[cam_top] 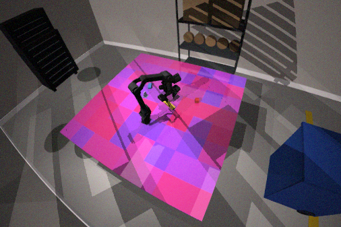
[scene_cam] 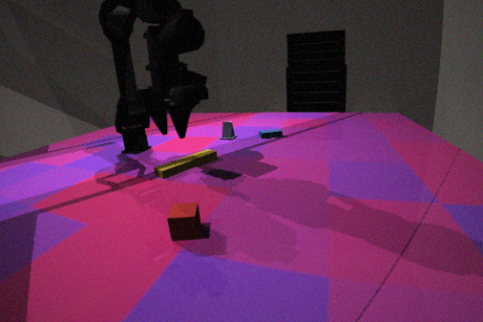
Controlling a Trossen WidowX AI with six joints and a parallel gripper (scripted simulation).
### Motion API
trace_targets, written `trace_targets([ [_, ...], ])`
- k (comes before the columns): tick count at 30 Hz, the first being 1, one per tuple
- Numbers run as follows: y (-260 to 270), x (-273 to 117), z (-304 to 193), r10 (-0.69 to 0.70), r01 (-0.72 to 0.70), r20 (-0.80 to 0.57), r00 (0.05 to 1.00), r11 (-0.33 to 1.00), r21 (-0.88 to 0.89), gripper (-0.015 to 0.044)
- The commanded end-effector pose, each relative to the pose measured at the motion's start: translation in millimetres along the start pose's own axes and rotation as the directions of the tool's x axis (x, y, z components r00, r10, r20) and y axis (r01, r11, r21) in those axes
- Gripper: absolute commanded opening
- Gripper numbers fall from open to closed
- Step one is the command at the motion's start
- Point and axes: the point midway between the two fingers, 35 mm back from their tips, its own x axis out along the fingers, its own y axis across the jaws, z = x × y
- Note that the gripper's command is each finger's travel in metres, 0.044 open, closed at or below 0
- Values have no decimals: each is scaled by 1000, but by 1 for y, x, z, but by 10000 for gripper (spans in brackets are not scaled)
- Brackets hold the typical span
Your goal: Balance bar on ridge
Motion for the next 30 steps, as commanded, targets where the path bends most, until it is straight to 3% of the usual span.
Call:
trace_targets([
  [1, 2, 10, 0, 8, -8, 5, 1000, 1000, -9, 315],
  [7, 4, 43, 0, 8, -8, 5, 1000, 1000, -9, 315],
  [30, 4, 69, 0, 8, -8, 5, 1000, 1000, -9, 315],
])
